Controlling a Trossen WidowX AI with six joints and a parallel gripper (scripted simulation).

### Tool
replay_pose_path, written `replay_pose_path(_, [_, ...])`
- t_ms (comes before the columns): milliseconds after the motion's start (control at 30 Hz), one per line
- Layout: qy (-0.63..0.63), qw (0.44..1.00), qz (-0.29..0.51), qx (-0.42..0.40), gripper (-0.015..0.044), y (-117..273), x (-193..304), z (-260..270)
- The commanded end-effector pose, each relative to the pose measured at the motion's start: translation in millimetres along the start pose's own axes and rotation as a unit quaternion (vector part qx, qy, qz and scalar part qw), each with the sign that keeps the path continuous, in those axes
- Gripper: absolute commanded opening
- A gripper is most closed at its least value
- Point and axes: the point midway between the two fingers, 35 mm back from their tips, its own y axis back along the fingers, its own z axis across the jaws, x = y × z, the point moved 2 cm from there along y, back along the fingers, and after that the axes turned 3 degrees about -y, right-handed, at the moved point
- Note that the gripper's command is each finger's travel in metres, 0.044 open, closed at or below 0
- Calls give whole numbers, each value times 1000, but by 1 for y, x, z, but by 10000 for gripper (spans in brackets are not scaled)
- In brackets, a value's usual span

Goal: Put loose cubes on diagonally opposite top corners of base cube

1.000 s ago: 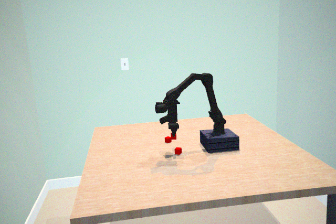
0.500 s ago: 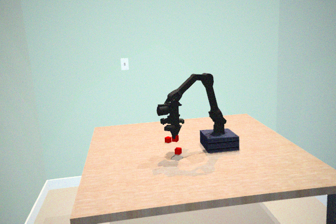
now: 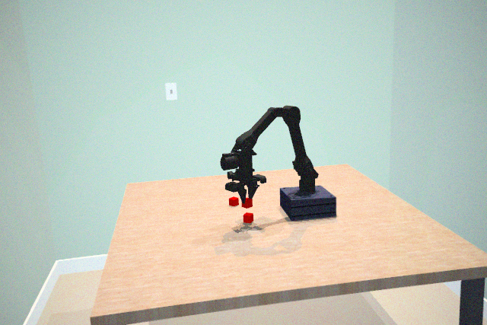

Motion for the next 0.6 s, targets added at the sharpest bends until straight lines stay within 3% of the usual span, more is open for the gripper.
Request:
replay_pose_path(0, [-67, 998, 2, 4, 105, -5, 8, -1])
replay_pose_path(200, [-148, 989, 2, 4, 105, -8, 16, -1])
replay_pose_path(567, [-150, 989, 2, 4, 105, -8, 16, -1])
